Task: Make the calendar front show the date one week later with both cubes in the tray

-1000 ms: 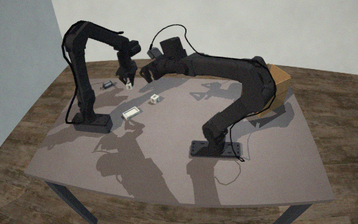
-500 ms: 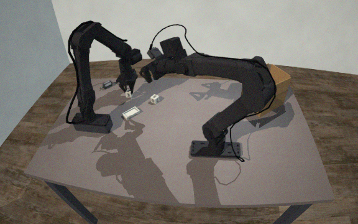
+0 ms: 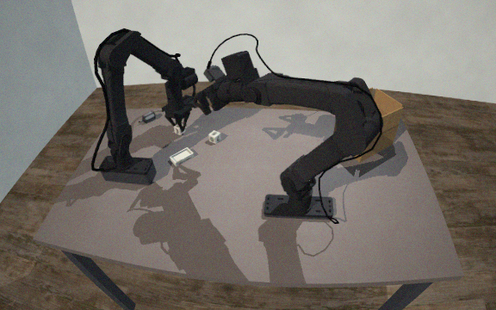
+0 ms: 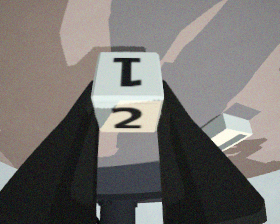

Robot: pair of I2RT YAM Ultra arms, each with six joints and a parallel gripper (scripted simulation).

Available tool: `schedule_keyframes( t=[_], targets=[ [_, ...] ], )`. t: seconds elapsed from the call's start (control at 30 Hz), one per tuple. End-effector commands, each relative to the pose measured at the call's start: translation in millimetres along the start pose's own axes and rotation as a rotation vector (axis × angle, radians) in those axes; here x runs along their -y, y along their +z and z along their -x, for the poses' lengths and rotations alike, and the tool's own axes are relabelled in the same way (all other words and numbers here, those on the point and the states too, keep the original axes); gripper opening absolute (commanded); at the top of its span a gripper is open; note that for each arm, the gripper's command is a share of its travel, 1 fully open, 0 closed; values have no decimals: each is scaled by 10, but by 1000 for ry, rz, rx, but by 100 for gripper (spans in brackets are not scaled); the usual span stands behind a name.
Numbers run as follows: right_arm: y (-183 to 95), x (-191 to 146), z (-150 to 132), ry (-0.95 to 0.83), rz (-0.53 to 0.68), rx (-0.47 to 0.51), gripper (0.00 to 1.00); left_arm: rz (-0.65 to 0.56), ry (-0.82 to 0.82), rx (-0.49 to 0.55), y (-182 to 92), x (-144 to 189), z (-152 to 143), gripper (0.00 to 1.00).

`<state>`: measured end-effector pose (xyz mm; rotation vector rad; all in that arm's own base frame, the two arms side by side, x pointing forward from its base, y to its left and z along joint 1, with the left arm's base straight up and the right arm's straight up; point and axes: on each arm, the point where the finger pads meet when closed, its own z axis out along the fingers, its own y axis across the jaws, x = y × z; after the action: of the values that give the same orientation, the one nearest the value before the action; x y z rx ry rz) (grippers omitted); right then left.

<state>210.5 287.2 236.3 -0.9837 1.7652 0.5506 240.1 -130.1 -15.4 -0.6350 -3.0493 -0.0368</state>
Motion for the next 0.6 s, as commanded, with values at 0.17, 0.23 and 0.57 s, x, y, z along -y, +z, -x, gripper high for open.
schedule_keyframes(
  t=[0.17,0.23,0.57],
  targets=[
    [-26,10,115,2,-3,22,100,6,421,52,-65,14,88,27],
    [-26,10,115,2,-3,22,100,9,500,49,-57,15,74,27],
    [-26,10,115,2,-3,22,100,19,817,51,-54,9,71,27]
  ],
)
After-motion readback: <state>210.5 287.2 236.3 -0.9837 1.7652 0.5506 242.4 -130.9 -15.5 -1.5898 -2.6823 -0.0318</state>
